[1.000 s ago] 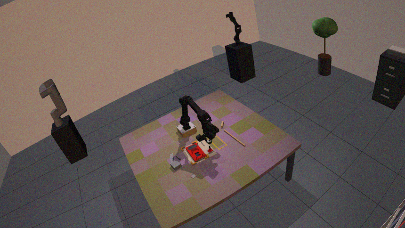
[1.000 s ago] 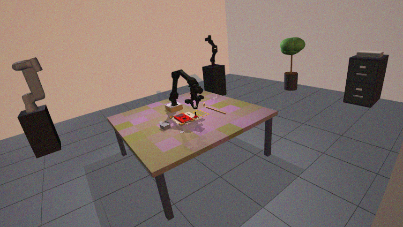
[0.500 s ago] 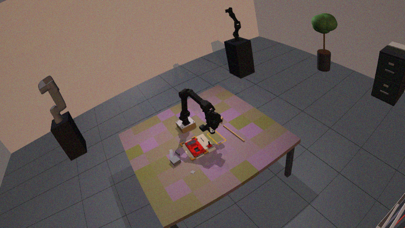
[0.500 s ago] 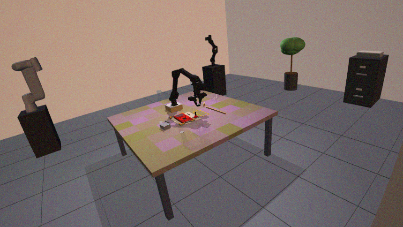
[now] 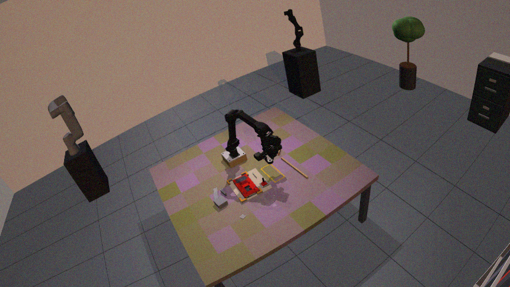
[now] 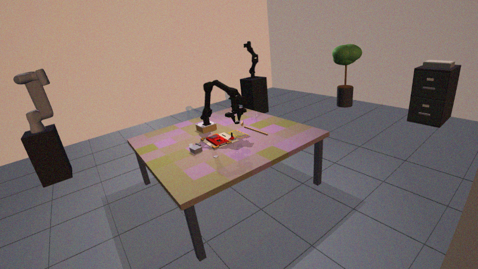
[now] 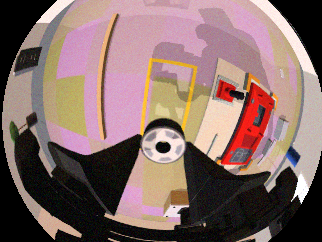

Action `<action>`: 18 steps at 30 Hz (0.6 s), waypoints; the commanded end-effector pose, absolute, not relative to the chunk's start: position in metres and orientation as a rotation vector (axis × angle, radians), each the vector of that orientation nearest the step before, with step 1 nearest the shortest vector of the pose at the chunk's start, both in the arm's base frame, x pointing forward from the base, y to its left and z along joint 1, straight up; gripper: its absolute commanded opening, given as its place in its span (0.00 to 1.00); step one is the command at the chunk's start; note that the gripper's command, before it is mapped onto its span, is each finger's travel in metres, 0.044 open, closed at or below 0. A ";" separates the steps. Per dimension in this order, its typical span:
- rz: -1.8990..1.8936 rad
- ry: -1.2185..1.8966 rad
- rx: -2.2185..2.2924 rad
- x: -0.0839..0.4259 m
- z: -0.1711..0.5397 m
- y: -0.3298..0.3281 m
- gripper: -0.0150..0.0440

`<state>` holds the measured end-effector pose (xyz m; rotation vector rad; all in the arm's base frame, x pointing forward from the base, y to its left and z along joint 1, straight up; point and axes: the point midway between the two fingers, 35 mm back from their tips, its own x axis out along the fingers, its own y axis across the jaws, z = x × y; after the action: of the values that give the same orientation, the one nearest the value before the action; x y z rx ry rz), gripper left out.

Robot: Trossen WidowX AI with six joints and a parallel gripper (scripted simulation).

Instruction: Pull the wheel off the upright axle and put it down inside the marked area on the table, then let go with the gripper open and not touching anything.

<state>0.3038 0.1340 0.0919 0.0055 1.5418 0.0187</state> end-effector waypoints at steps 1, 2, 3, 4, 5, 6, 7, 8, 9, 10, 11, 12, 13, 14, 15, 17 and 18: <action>0.012 1.541 0.006 0.303 0.084 0.135 0.25; 0.012 1.541 0.006 0.303 0.081 0.135 0.25; 0.012 1.541 0.006 0.303 0.078 0.135 0.25; 0.012 1.541 0.006 0.303 0.076 0.135 0.25; 0.012 1.541 0.006 0.303 0.075 0.135 0.25; 0.012 1.541 0.006 0.303 0.072 0.135 0.25; 0.012 1.541 0.006 0.304 0.069 0.136 0.25; 0.012 1.540 0.006 0.304 0.065 0.136 0.25; 0.013 1.540 0.006 0.305 0.059 0.136 0.25; 0.013 1.540 0.007 0.305 0.053 0.136 0.25; 0.013 1.540 0.007 0.306 0.047 0.137 0.25; 0.013 1.540 0.007 0.306 0.040 0.137 0.25; 0.012 1.540 0.006 0.307 0.033 0.137 0.25; 0.012 1.541 0.006 0.307 0.027 0.137 0.25; 0.012 1.541 0.006 0.307 0.020 0.137 0.25; 0.012 1.541 0.006 0.306 0.006 0.137 0.25; 0.012 1.541 0.006 0.306 0.000 0.136 0.25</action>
<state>0.3071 0.1375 0.0215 0.0065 1.5407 0.0188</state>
